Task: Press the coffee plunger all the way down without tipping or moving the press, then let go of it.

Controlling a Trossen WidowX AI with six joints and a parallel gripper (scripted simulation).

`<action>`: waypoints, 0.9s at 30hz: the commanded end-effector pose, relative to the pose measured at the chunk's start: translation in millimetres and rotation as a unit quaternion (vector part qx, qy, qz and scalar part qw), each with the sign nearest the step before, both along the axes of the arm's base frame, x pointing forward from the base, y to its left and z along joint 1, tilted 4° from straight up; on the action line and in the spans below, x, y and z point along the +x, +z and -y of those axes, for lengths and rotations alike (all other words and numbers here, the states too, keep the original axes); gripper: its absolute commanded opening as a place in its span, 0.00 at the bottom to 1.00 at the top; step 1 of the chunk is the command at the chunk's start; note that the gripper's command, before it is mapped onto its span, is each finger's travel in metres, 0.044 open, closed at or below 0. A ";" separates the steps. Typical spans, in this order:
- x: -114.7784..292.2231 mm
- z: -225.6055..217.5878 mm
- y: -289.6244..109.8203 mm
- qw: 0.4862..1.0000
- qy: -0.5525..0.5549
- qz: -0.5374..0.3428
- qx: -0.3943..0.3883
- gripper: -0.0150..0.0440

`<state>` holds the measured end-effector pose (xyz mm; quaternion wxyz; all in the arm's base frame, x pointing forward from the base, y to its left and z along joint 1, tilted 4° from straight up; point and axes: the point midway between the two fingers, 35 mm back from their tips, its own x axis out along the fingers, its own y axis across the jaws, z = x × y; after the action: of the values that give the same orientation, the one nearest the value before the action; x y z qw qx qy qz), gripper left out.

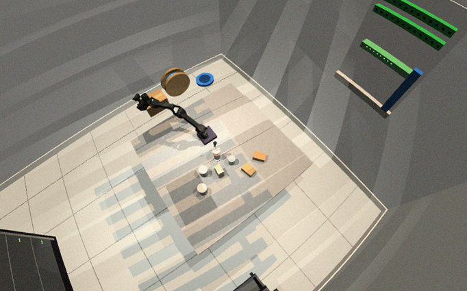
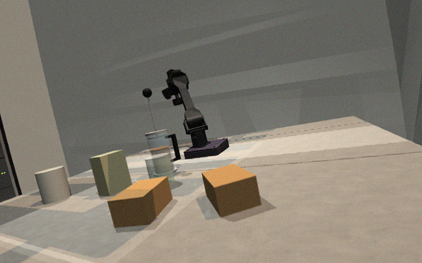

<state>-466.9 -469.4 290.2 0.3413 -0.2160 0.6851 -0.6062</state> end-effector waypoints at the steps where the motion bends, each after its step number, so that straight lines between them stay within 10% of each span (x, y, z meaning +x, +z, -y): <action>1: 2.6 1.5 0.9 1.000 0.002 0.001 -0.001 0.98; 27: 393.2 42.6 100.3 0.936 0.274 0.214 -0.057 1.00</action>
<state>-116.6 -524.0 384.5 0.5853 -0.2809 0.4995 -0.5737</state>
